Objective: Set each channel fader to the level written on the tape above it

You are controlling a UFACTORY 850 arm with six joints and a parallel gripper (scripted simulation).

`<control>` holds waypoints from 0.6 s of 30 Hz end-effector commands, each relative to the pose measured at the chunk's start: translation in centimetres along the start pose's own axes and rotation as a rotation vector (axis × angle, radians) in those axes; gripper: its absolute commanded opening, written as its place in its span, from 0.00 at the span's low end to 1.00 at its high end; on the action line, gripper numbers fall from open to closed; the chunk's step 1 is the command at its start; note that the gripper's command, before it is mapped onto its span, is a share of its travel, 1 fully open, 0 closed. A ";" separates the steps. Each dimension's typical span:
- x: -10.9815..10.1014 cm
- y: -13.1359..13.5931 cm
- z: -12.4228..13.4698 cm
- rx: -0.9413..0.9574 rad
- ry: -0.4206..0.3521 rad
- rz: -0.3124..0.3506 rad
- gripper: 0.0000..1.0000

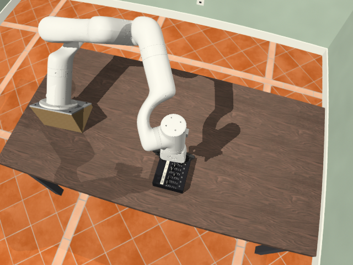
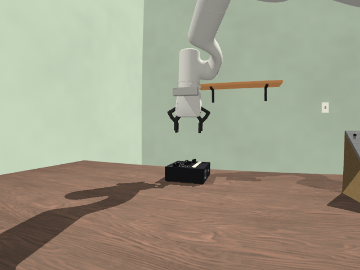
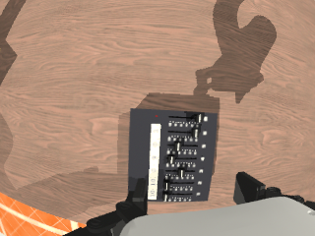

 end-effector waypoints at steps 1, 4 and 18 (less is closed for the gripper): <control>0.6 1.1 -0.2 -0.154 0.001 0.024 1.00; 1.5 2.3 -0.5 -0.337 -0.008 0.056 1.00; 5.4 8.1 -2.4 -0.828 -0.087 0.110 1.00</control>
Point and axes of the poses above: the point where the finger pads meet when closed, its own x axis out along the fingers, its own y axis across the jaws, z = x × y, the point moved 8 cm from there along -x, back along the fingers, and after that the axes turned 1 degree about -x, right-handed, at the moved point
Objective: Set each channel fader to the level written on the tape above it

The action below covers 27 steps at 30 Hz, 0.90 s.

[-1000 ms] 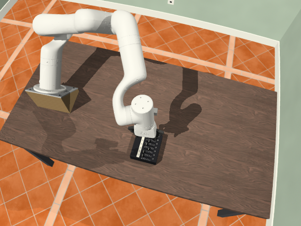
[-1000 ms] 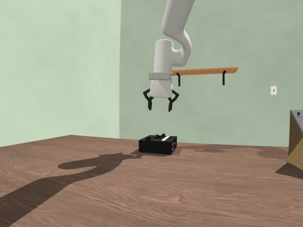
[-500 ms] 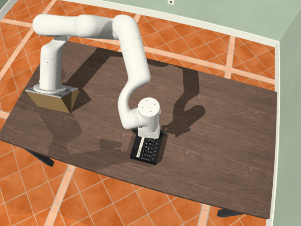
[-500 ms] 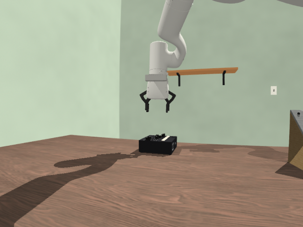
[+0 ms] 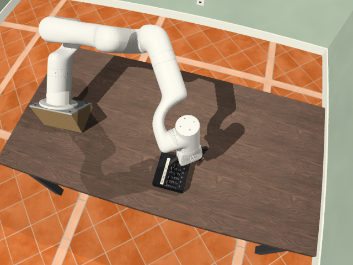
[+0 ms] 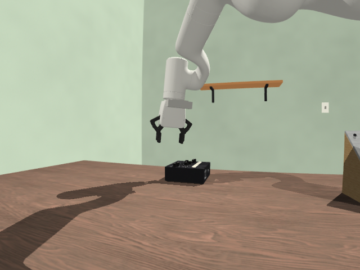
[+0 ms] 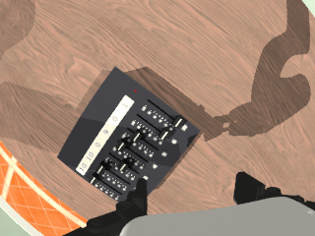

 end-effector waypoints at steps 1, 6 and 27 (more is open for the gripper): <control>1.7 2.1 0.9 -0.274 -0.040 0.043 1.00; 2.5 3.2 1.1 -0.445 -0.071 0.052 1.00; 2.9 2.7 1.0 -0.926 -0.150 0.115 1.00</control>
Point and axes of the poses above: the point where the finger pads meet when closed, its own x axis out along the fingers, its own y axis across the jaws, z = x × y, the point moved 8 cm from there along -x, back along the fingers, and after that the axes turned 1 degree about -x, right-handed, at the moved point
